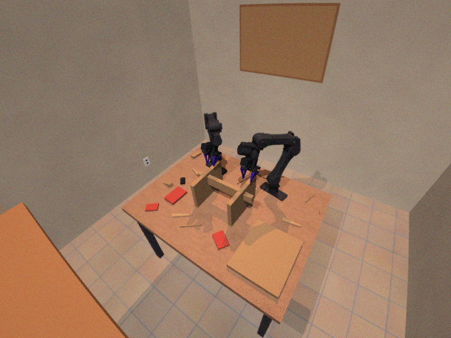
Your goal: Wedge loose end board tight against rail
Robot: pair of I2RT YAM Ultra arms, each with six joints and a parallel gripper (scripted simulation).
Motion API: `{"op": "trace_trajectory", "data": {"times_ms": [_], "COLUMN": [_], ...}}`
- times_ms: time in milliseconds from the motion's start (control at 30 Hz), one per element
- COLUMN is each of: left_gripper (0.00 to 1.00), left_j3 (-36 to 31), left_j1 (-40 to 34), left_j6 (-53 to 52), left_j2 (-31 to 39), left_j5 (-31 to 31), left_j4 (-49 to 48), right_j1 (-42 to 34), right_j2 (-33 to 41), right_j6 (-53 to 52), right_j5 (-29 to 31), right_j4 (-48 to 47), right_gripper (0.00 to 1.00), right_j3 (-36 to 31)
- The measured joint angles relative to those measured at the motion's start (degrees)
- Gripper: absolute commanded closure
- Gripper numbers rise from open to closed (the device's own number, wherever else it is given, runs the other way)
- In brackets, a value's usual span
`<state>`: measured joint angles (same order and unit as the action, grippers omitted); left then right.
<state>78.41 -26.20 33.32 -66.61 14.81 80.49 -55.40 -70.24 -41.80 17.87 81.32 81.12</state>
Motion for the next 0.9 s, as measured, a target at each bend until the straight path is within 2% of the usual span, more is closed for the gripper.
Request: {"op": "trace_trajectory", "data": {"times_ms": [300, 900], "left_gripper": [0.46, 0.46], "left_j3": [-0.11, -0.11], "left_j1": [0.13, 0.13], "left_j6": [-0.2, -0.2], "left_j2": [-0.02, 0.0], "left_j5": [0.02, 0.02], "left_j4": [-0.13, -0.13], "right_j1": [0.15, 0.22], "right_j2": [0.11, 1.4], "right_j6": [0.31, 0.35], "right_j5": [0.02, 0.04], "right_j4": [-0.07, -3.13], "right_gripper": [0.47, 0.47], "right_j3": [-0.37, -6.14]}}
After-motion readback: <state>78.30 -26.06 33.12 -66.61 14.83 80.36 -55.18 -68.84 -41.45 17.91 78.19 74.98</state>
